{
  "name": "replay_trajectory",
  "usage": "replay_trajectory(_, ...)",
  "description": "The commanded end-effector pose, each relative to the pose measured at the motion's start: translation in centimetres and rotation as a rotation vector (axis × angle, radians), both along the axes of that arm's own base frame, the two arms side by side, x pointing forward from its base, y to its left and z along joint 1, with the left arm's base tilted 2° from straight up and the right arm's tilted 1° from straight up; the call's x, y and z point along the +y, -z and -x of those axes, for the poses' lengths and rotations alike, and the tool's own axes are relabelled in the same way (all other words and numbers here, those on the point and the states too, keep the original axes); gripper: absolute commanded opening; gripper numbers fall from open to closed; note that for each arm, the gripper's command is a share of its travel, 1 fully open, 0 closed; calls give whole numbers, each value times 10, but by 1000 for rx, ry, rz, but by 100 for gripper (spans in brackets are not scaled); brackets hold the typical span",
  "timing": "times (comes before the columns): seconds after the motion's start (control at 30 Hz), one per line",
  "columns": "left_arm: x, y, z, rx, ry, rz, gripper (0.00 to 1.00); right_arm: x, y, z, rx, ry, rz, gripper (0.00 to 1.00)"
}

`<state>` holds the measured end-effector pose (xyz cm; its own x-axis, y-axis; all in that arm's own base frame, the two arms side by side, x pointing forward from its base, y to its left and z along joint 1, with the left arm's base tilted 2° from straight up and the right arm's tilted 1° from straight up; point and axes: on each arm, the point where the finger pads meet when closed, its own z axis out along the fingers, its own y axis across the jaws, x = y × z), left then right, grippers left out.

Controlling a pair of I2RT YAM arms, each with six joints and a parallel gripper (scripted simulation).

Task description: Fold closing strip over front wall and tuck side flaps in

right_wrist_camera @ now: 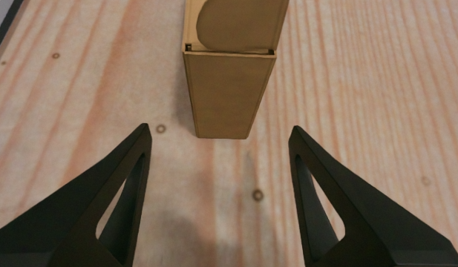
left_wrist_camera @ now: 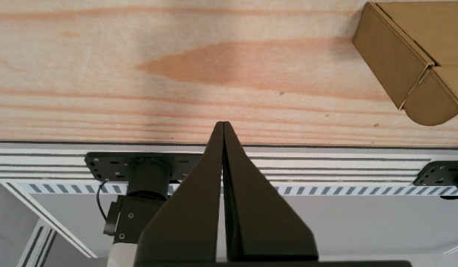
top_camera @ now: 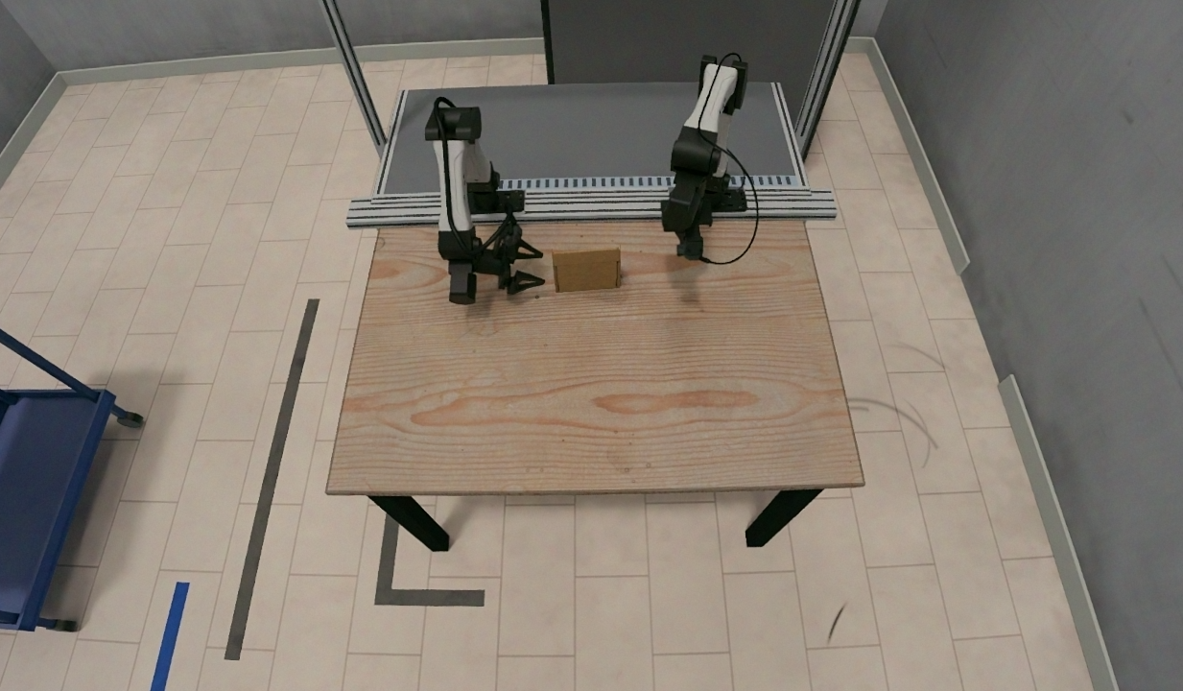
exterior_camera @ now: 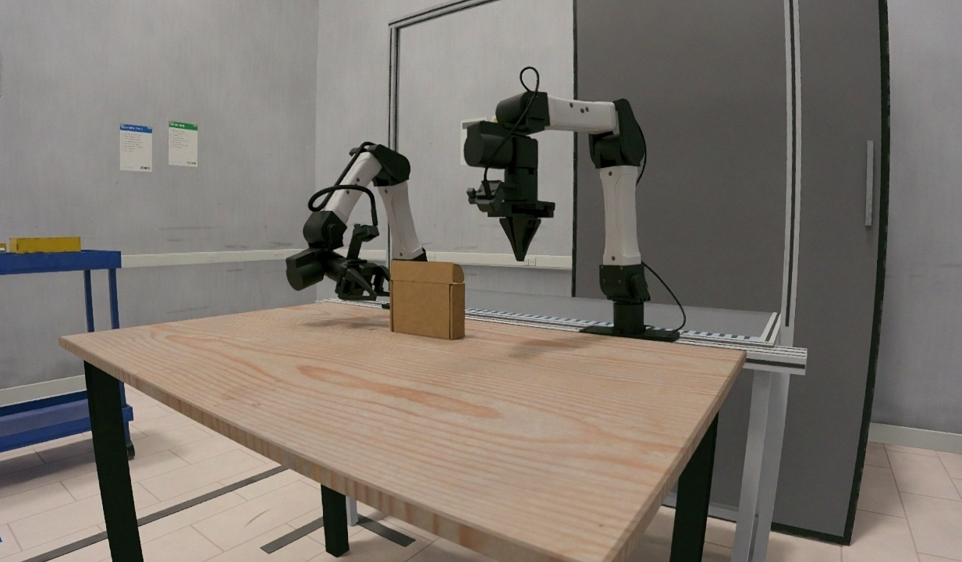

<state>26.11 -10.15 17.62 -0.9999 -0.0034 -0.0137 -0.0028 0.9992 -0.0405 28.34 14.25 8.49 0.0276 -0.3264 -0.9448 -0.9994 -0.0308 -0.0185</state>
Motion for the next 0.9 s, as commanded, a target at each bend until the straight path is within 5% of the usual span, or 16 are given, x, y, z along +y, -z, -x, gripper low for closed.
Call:
replay_trajectory(0.0,2,-4,0,-10,-3,3,1,4,-2,1,-9,7,-6,80)
replay_trajectory(0.87,2,-4,0,-10,-3,3,1,18,3,1,-10,6,-5,80)
